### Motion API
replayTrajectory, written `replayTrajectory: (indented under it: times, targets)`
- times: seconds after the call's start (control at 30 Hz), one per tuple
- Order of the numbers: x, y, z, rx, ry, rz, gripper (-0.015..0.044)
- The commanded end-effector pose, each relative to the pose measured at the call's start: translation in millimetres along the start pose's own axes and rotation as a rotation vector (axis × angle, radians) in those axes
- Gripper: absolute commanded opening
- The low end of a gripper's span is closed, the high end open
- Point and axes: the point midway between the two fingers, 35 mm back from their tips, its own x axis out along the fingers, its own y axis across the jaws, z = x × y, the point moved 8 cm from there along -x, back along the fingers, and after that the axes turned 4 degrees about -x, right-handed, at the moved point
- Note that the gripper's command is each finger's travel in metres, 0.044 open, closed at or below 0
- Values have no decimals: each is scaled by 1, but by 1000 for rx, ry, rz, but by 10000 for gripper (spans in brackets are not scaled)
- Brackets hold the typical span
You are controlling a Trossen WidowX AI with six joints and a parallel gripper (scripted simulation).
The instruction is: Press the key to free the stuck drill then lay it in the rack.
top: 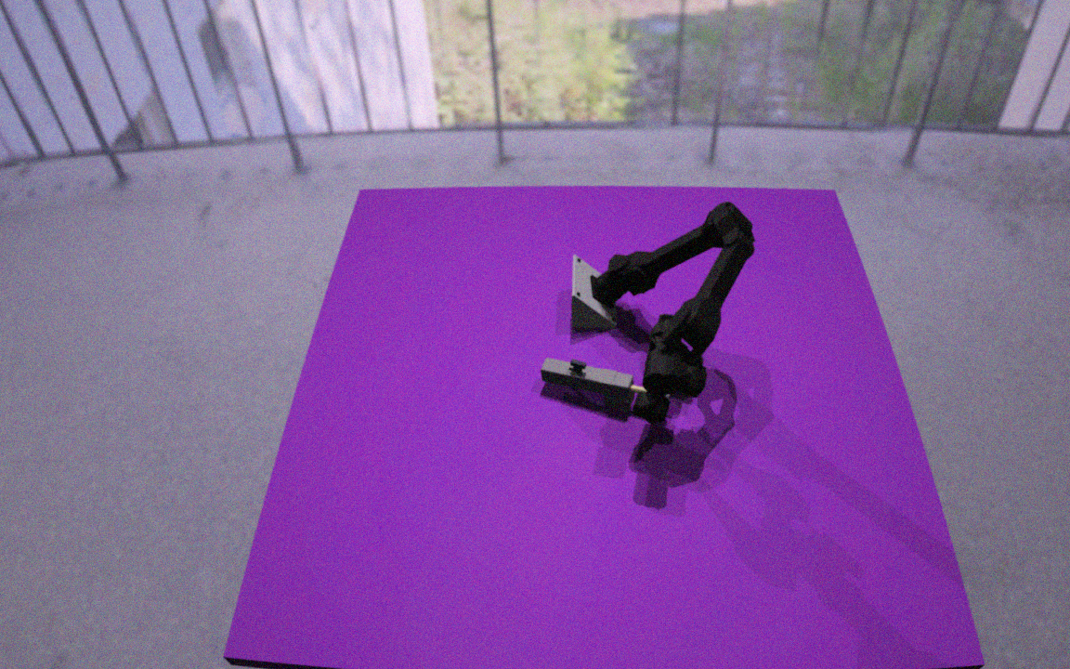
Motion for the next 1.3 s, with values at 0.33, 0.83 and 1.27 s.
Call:
replayTrajectory:
  times: [0.33, 0.83, 1.27]
  targets:
    - [3, 1, -3, -1, 3, 4, 440]
    - [4, 2, -5, -1, 3, 4, 440]
    - [5, 3, -6, -1, 3, 4, 440]
